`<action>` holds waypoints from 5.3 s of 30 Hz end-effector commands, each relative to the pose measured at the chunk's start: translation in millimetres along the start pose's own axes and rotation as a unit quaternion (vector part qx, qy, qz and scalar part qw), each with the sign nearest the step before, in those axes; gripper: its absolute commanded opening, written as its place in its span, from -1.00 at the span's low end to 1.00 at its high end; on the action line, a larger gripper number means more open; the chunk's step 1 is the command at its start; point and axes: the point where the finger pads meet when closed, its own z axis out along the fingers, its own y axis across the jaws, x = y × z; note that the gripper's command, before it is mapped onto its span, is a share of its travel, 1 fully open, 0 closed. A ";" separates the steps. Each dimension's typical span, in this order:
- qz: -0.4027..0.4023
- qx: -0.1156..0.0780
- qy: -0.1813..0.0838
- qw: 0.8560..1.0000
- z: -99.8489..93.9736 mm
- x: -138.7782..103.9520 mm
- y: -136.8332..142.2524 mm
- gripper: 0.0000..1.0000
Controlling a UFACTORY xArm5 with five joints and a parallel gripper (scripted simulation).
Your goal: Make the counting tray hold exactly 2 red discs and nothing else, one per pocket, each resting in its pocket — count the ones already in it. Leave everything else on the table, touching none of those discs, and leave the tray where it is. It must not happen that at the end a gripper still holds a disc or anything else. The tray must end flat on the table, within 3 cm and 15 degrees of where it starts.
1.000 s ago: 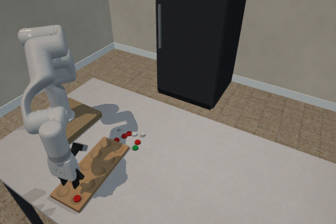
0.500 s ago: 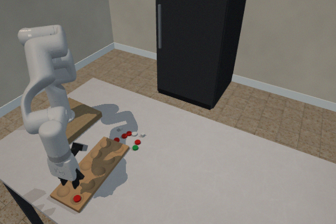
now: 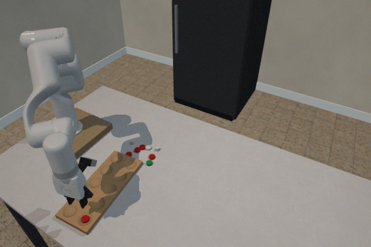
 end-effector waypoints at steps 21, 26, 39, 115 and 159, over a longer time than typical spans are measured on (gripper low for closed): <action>0.000 -0.003 -0.003 1.000 -0.9 88.7 67.2 -0.07; 0.000 -0.003 -0.003 1.000 -0.5 115.9 81.8 -0.07; 0.000 -0.006 -0.004 1.000 2.2 249.8 124.9 -0.07; 0.000 -0.008 -0.003 1.000 106.0 375.4 129.2 -1.00; 0.000 -0.004 -0.004 1.000 -0.1 160.6 74.2 -1.00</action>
